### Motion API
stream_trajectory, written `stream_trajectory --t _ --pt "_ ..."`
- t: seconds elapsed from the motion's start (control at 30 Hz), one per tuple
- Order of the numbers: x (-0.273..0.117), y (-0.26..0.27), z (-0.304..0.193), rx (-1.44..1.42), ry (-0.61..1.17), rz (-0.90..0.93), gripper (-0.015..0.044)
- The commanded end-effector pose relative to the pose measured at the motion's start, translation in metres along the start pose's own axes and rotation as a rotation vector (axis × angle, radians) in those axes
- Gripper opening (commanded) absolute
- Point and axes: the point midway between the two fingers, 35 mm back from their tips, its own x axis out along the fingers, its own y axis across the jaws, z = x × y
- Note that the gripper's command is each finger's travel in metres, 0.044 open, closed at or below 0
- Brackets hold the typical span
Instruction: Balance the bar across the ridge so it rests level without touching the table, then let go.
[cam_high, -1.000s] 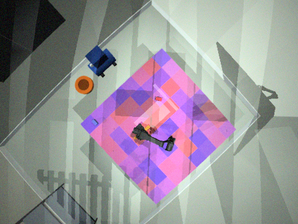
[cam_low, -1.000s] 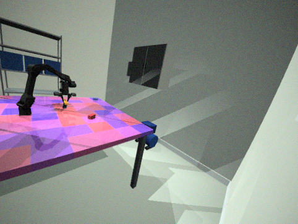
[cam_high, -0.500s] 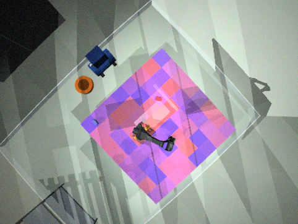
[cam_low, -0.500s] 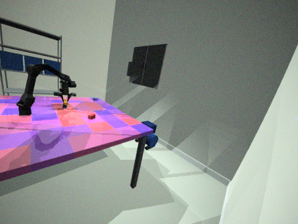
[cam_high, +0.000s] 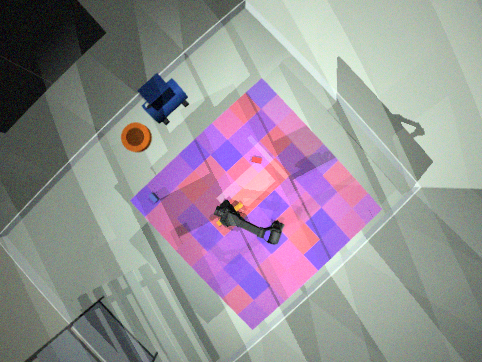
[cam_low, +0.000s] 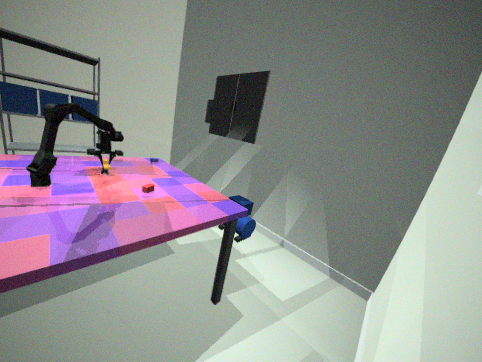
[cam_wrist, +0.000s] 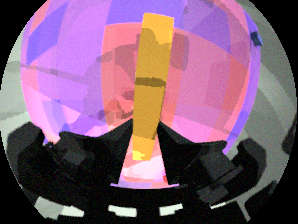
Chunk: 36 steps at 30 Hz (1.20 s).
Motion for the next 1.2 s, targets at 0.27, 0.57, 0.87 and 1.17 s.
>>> stream_trajectory --t 0.27,0.57,0.87,1.17 --pt "0.0001 0.0 0.0 0.0 0.0 0.0 0.0" --pt "0.0001 0.0 0.0 0.0 0.0 0.0 0.0" --pt "0.0001 0.0 0.0 0.0 0.0 0.0 0.0026" --pt "0.0001 0.0 0.0 0.0 0.0 0.0 0.0167"
